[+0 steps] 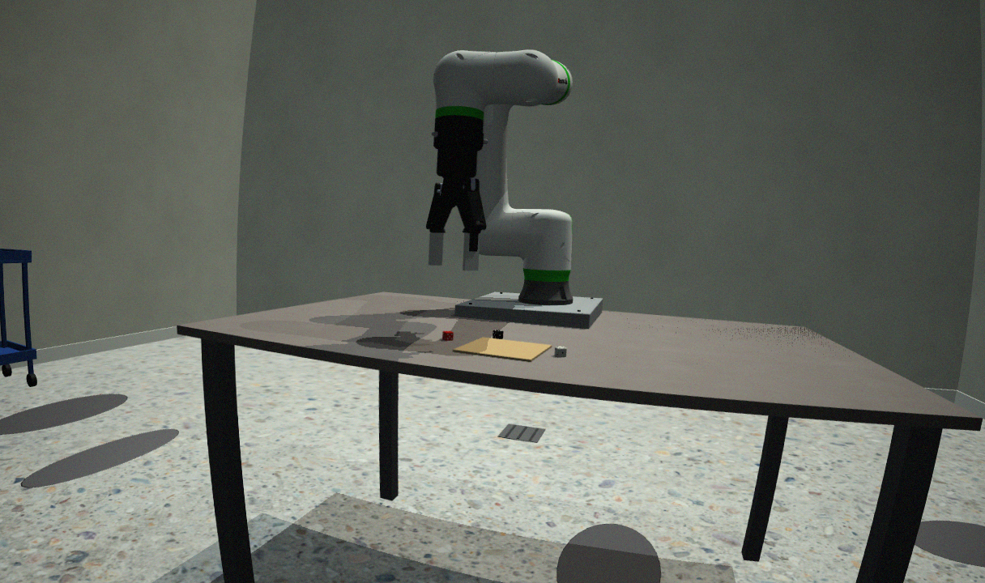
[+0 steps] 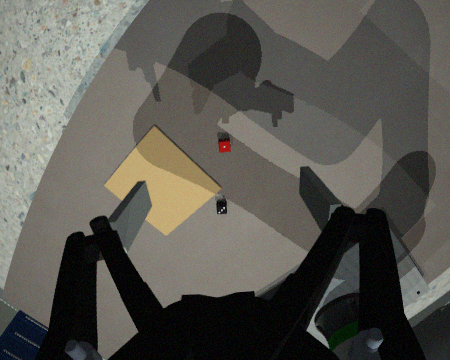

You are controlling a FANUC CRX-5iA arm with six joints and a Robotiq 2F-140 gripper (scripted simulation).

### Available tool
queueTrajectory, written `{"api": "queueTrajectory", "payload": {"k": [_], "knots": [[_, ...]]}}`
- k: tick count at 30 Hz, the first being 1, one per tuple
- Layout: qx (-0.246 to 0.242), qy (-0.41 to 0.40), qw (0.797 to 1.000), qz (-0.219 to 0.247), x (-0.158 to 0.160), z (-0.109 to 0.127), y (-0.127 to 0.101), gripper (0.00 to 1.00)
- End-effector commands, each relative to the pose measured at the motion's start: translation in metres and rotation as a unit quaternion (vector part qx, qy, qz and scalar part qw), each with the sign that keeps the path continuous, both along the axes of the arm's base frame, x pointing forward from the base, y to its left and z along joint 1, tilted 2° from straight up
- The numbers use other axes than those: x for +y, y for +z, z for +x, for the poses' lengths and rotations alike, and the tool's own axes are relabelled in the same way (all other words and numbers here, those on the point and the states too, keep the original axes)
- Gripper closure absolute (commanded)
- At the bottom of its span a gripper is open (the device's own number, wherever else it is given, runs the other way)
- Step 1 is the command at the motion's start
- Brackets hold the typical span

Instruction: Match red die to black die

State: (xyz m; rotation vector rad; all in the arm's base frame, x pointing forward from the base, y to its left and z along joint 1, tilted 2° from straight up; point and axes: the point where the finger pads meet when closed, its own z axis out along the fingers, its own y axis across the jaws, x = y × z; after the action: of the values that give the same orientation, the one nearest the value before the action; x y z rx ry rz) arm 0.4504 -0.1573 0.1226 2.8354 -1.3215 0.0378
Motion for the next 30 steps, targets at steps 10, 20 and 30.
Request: {"api": "queueTrajectory", "payload": {"k": [10,20,30], "knots": [[-0.001,-0.003,1.0,0.0,-0.0018,-0.0004,0.0002,0.0],[-0.002,-0.089,0.996,0.001,-0.0021,0.0,-0.002,0.0],[-0.006,-0.228,0.974,0.004,-0.0025,0.0006,-0.0055,0.0]]}}
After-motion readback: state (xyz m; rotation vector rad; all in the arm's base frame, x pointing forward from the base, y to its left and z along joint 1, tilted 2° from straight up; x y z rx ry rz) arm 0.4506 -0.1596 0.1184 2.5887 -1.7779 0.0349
